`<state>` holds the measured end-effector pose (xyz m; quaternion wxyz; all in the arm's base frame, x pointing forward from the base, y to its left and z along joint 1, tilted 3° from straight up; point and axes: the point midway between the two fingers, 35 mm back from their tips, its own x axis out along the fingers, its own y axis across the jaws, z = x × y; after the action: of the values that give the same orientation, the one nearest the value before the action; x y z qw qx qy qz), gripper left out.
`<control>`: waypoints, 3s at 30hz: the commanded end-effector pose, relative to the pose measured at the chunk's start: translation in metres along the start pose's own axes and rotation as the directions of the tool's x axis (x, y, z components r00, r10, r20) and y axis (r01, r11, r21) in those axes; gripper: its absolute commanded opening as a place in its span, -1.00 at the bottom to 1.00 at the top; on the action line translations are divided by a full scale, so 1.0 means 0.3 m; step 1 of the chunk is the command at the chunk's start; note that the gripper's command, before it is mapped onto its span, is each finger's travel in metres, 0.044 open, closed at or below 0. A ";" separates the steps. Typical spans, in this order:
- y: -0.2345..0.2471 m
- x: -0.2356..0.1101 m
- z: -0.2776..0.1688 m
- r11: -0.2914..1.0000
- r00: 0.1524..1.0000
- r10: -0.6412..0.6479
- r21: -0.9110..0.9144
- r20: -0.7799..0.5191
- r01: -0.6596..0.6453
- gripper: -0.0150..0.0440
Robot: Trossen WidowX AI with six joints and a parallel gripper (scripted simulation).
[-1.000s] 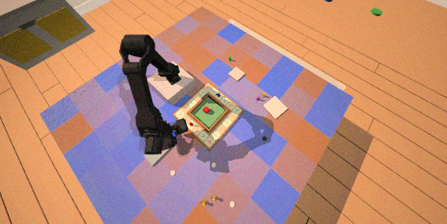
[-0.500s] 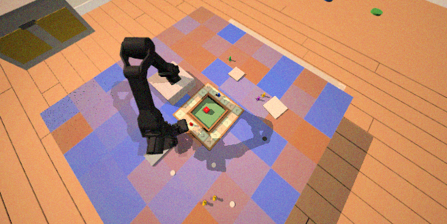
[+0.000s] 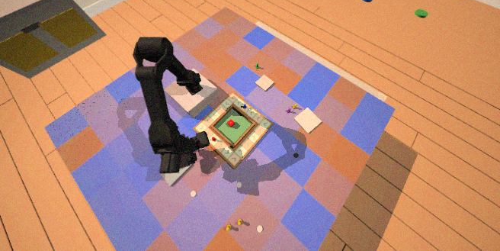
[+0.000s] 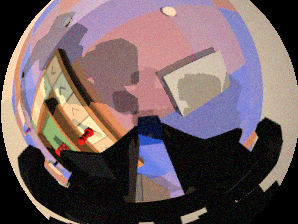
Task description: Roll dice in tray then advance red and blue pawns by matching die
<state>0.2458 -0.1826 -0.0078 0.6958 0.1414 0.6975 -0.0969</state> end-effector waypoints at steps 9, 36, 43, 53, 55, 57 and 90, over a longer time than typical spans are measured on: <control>0.002 -0.308 -0.015 1.000 1.000 -0.011 -0.002 0.024 0.011 -0.49; 0.361 -0.250 0.041 0.980 1.000 -0.009 -0.200 0.025 0.014 -0.49; 0.483 -0.231 0.030 0.966 1.000 -0.006 -0.259 0.025 0.013 -0.49; 0.653 -0.203 -0.012 0.940 1.000 0.000 -0.342 0.025 0.009 -0.49; 0.686 -0.198 -0.023 0.934 1.000 0.001 -0.358 0.025 0.008 -0.49; 0.718 -0.192 -0.036 0.927 1.000 0.003 -0.374 0.025 0.007 -0.49; 0.885 -0.106 -0.063 0.891 0.774 0.279 -0.453 0.568 0.011 -0.49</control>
<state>0.3171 0.0714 0.0401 0.8696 -0.0120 0.4882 0.0722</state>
